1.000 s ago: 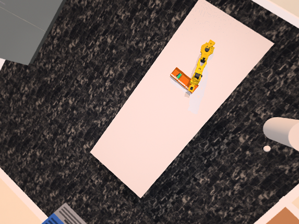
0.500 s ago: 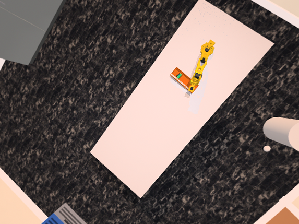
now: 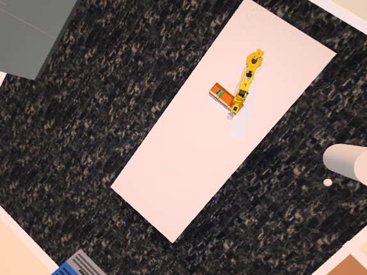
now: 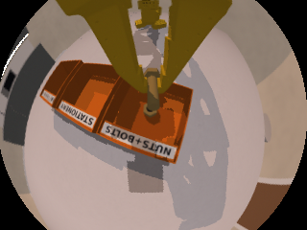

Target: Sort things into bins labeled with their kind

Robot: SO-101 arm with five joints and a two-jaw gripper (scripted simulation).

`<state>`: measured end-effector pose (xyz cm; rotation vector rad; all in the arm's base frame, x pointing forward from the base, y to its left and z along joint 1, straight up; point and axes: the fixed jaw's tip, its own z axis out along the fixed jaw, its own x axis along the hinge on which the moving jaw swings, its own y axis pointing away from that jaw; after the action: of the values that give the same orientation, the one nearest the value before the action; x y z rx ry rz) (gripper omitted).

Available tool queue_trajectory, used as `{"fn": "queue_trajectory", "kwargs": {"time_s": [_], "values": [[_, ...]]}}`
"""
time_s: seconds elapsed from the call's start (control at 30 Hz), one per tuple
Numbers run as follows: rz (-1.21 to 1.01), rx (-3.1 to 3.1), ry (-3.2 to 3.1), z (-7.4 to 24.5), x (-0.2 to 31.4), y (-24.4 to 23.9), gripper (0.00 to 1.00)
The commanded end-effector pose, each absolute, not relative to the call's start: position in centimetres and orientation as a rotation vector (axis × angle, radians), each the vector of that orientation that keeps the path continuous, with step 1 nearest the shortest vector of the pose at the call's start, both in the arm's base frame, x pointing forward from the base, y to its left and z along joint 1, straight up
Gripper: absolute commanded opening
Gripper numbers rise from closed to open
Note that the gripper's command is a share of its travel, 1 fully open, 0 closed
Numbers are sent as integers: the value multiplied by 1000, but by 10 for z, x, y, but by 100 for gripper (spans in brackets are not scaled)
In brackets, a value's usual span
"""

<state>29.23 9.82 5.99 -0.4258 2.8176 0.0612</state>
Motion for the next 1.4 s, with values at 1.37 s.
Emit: {"fn": "queue_trajectory", "kwargs": {"time_s": [1.37], "values": [[67,-445,2795,58,296,102,0]]}}
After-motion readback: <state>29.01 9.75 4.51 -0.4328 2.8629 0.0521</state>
